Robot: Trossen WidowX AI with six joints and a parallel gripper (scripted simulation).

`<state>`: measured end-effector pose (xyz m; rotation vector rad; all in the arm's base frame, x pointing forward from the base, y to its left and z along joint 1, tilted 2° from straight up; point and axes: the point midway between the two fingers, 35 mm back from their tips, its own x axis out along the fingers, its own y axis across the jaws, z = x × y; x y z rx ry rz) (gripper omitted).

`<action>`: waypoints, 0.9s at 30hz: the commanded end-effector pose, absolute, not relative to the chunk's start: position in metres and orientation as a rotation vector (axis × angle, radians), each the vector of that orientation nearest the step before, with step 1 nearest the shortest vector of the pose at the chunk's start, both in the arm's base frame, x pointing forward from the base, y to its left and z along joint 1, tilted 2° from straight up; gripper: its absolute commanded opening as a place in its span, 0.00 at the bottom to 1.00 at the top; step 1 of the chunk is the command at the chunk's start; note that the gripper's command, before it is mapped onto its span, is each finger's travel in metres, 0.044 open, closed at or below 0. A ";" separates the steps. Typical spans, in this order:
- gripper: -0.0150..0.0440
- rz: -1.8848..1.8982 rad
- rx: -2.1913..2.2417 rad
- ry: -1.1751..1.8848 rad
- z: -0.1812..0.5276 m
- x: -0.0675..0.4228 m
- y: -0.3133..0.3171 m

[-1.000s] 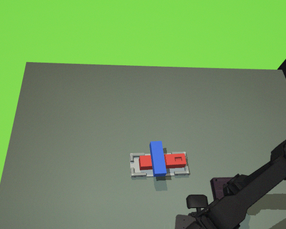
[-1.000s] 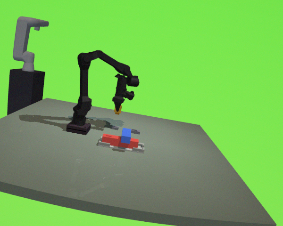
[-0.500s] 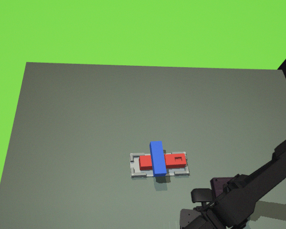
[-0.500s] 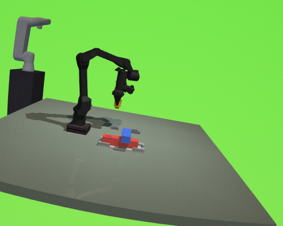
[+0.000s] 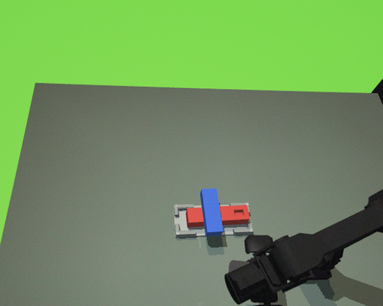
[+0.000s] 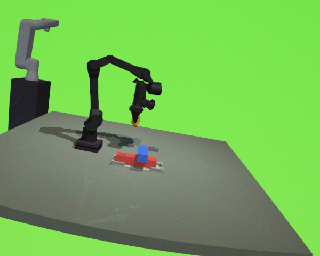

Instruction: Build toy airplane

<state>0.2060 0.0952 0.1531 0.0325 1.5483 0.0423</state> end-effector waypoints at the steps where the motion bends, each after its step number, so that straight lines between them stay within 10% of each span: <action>1: 0.25 0.050 0.031 1.547 0.151 0.211 0.087; 27: 0.25 0.020 0.045 1.540 0.134 0.231 0.008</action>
